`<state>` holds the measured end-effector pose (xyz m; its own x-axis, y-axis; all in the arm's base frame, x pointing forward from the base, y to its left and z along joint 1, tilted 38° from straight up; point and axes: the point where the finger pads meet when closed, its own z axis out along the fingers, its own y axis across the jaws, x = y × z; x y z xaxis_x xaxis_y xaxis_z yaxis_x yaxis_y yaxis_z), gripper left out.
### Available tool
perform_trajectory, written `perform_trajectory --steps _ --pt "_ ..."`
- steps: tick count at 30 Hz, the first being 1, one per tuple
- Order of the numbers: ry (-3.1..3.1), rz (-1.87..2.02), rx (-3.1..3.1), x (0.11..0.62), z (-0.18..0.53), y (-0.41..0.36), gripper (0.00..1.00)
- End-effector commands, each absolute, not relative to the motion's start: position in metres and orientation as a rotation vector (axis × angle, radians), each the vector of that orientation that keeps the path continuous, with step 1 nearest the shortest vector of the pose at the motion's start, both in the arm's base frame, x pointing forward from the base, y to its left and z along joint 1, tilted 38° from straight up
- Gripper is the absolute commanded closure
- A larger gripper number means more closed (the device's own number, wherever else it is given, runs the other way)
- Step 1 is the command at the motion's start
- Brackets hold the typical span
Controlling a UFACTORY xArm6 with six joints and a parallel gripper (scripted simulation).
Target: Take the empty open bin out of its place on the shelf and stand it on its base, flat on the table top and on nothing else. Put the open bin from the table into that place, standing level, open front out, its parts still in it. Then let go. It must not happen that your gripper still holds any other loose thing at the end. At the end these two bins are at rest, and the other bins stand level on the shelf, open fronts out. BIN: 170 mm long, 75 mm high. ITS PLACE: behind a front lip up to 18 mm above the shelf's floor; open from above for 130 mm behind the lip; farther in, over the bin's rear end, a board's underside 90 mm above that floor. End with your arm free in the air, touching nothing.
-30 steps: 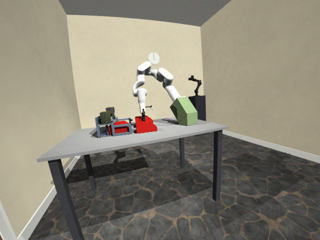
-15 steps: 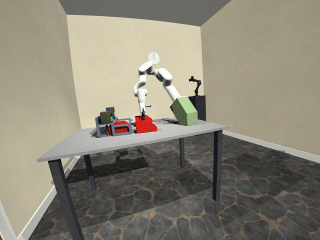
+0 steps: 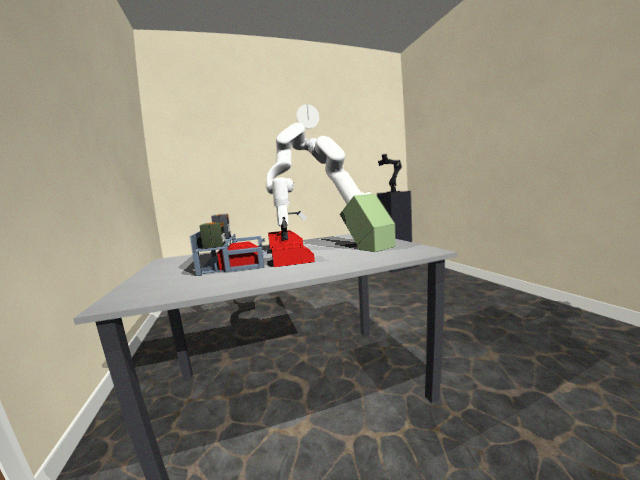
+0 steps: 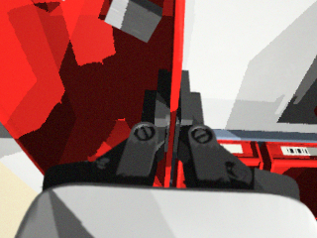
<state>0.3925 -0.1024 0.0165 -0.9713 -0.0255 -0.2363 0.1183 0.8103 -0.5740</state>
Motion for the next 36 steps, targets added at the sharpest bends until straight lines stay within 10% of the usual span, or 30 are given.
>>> perform_trajectory --steps 1,36 --pt "2.761 -0.897 0.072 0.413 0.022 -0.102 1.0" --pt "2.912 -0.931 0.153 0.425 0.03 -0.098 1.0"
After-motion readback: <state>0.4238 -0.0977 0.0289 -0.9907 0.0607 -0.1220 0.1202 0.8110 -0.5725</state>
